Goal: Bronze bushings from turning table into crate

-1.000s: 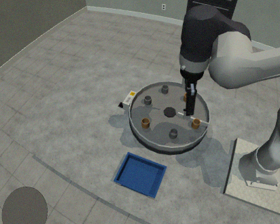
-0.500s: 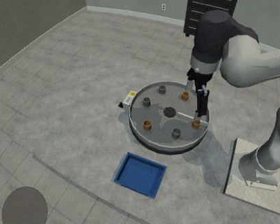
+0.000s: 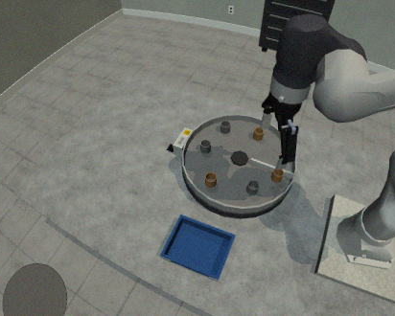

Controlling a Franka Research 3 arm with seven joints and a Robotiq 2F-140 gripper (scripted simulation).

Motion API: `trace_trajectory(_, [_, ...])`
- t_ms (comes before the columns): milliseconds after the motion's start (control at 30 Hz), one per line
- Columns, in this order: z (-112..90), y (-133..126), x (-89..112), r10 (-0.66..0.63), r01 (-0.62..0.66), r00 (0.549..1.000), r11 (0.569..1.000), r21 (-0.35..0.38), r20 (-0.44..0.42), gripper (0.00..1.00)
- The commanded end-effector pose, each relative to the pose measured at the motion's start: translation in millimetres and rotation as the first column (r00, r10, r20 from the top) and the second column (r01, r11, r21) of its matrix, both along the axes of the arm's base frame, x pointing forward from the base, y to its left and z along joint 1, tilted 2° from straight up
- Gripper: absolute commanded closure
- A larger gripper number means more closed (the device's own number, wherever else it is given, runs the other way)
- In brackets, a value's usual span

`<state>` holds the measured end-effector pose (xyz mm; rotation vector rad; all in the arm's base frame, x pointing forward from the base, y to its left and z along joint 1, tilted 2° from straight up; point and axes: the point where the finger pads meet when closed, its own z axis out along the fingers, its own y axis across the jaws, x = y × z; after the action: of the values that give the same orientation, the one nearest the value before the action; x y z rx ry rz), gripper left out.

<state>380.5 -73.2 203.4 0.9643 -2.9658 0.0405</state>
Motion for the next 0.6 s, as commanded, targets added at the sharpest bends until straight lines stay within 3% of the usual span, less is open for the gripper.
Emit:
trace_trajectory(0, [0.3, -0.6, 1.0, 0.027, -0.027, 1.0, 1.0, -0.001, 0.004, 0.0])
trace_trajectory(233, [0.3, -0.6, 1.0, 0.027, -0.027, 1.0, 1.0, -0.001, 0.004, 0.0])
trace_trajectory(267, [-8.4, -4.7, -10.6, 0.081, -0.081, 0.997, 0.996, 0.025, 0.005, 0.0])
trace_trajectory(567, [-8.4, -4.7, -10.6, 0.081, -0.081, 0.997, 0.996, 0.025, 0.005, 0.0])
